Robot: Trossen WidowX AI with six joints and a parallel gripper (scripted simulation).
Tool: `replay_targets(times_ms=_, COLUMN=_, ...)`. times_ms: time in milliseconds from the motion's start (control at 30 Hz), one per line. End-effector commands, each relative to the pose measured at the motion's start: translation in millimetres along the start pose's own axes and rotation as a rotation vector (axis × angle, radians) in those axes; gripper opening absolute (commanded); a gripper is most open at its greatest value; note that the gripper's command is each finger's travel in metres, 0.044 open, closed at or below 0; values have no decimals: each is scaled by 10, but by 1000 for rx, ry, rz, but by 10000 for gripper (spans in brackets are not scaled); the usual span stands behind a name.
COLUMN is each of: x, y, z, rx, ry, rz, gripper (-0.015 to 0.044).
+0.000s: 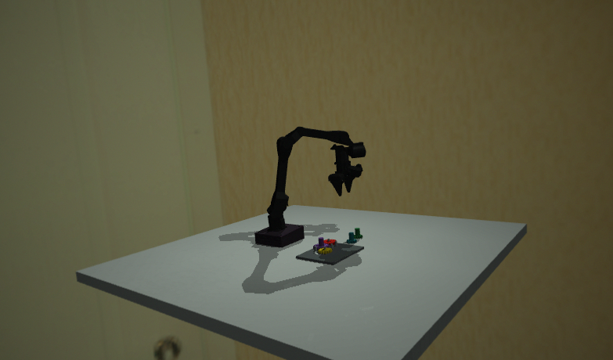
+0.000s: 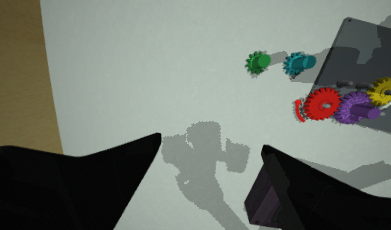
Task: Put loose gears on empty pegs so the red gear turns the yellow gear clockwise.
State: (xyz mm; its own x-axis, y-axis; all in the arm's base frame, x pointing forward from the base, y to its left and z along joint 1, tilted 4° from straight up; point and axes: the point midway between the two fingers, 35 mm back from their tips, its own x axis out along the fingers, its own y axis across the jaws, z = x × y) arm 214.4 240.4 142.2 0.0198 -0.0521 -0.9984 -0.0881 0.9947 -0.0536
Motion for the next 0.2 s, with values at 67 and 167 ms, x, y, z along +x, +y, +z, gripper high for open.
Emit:
replay_targets(times_ms=67, x=1, y=1, z=-4, rx=2, ry=2, rz=0, gripper=440)
replay_targets(times_ms=167, x=1, y=1, z=-4, rx=2, ry=2, rz=0, gripper=440)
